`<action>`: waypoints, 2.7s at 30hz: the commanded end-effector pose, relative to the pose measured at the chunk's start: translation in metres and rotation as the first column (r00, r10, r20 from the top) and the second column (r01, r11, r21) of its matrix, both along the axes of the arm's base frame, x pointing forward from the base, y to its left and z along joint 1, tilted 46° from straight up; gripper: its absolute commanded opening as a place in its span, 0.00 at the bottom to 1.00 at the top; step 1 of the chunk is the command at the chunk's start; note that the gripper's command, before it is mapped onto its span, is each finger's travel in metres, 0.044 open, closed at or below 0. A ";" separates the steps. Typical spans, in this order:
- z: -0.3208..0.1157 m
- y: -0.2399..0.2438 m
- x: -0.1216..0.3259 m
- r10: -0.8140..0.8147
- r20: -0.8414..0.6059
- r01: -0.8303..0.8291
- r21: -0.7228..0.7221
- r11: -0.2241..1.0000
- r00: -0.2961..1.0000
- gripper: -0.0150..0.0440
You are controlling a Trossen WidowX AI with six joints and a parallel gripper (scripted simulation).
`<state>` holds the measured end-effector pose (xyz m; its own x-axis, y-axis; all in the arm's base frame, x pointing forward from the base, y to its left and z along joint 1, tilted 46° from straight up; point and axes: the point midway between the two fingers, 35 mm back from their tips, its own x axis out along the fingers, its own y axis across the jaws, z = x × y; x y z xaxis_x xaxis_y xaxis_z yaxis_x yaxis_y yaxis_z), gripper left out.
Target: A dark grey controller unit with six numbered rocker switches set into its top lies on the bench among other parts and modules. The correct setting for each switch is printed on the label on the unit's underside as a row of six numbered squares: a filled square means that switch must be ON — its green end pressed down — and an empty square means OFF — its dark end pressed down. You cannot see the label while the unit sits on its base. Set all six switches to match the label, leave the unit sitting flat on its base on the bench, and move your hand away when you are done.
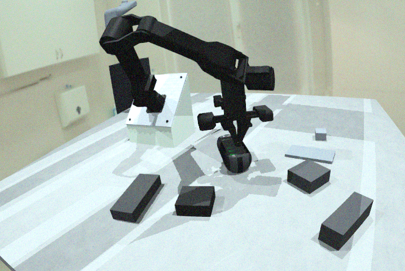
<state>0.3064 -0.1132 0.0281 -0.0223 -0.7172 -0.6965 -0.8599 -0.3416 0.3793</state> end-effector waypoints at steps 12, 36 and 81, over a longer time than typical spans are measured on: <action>0.031 0.035 -0.009 0.006 -0.007 -0.006 -0.003 1.000 1.000 0.25; 0.031 0.037 -0.013 0.007 -0.008 -0.007 -0.002 1.000 1.000 0.25; -0.031 0.011 0.030 -0.127 -0.123 0.112 -0.117 0.987 0.984 0.25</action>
<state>0.3384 -0.0976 0.0020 -0.1944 -0.7717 -0.6055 -0.8403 -0.1875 0.5087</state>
